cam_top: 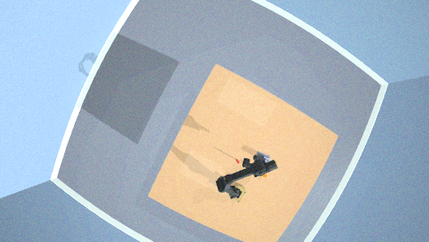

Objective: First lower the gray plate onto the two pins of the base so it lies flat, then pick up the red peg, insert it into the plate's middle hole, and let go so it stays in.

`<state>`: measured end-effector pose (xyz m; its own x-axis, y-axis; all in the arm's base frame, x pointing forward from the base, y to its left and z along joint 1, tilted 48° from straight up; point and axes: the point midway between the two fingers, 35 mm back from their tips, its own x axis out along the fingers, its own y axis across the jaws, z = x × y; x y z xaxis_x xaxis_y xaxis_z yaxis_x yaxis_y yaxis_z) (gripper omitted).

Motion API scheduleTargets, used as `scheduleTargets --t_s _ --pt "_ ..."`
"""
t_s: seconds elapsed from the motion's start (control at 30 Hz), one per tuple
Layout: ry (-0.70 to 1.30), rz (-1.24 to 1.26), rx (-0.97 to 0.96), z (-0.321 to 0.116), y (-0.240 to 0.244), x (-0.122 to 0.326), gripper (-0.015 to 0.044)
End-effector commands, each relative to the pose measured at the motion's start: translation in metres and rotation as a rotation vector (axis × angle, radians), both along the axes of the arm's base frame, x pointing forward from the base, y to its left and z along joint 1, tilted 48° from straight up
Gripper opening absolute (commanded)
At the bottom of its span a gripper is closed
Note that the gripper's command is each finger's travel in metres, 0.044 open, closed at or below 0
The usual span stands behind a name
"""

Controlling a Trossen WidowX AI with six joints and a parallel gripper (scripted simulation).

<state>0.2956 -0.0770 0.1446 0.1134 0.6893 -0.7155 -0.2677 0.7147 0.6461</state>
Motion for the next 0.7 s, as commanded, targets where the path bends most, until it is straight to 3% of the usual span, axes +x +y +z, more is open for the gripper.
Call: scheduleTargets --t_s 0.0,0.37,0.67 --pt "0.503 -0.563 0.094 0.033 0.044 -0.043 0.0440" --pt "0.850 -0.948 0.170 0.043 0.070 -0.074 0.0440" --pt "0.868 -0.958 0.173 0.041 0.068 -0.073 0.0440"
